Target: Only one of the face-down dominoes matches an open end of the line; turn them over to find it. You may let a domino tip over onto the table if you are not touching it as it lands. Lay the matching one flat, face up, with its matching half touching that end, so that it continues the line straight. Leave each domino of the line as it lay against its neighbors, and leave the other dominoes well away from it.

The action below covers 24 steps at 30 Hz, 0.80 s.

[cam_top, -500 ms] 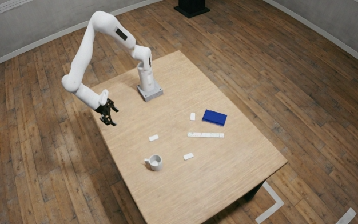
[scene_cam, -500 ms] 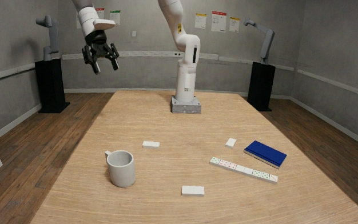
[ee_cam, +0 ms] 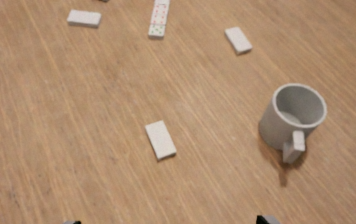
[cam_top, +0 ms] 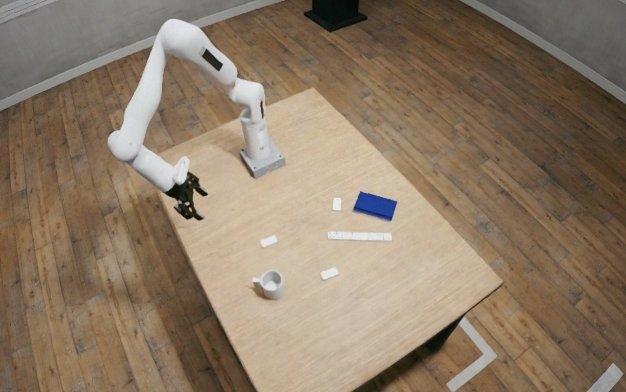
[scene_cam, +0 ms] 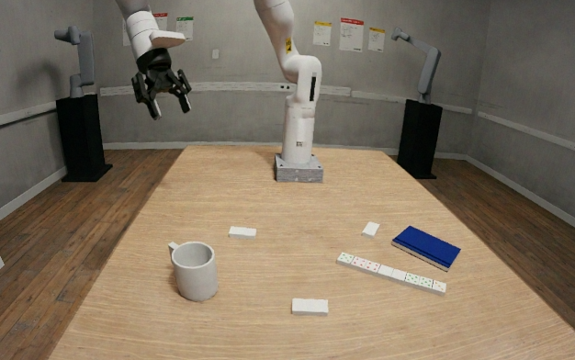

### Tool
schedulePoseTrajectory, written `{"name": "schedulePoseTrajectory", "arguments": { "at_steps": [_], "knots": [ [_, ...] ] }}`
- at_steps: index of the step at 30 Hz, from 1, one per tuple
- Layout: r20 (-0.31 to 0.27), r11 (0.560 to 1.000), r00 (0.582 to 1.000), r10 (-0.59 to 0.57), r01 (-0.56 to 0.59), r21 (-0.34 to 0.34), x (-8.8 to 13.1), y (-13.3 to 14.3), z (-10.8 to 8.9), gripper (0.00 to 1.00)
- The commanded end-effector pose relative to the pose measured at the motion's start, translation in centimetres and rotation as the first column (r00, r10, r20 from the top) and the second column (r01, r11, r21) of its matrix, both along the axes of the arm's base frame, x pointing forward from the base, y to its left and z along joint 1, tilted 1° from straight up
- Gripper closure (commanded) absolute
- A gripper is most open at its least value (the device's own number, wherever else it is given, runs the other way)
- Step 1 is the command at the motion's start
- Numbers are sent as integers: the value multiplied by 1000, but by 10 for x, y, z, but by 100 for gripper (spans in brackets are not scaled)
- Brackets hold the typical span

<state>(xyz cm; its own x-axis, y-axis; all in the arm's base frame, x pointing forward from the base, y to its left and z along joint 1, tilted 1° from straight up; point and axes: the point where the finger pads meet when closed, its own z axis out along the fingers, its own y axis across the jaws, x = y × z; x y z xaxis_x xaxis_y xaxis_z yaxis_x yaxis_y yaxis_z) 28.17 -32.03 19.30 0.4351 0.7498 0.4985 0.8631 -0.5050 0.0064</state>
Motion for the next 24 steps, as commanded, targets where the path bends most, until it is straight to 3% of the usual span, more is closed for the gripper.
{"name": "schedulePoseTrajectory", "arguments": {
  "at_steps": [1,7,11,14,17,19,24],
  "knots": [
    [1,1000,1000,0,0,-1,0,0,1,0],
    [1,999,999,37,-37,-13,2,4,-2,0],
    [1,990,991,134,-134,-37,11,19,-8,0],
    [-2,961,963,269,-269,-67,22,40,-16,0],
    [-7,886,891,453,-451,-108,36,69,-27,0],
    [-7,886,891,453,-451,-108,36,69,-27,0],
    [-23,631,645,763,-753,-184,60,133,-48,0]
  ]
}}
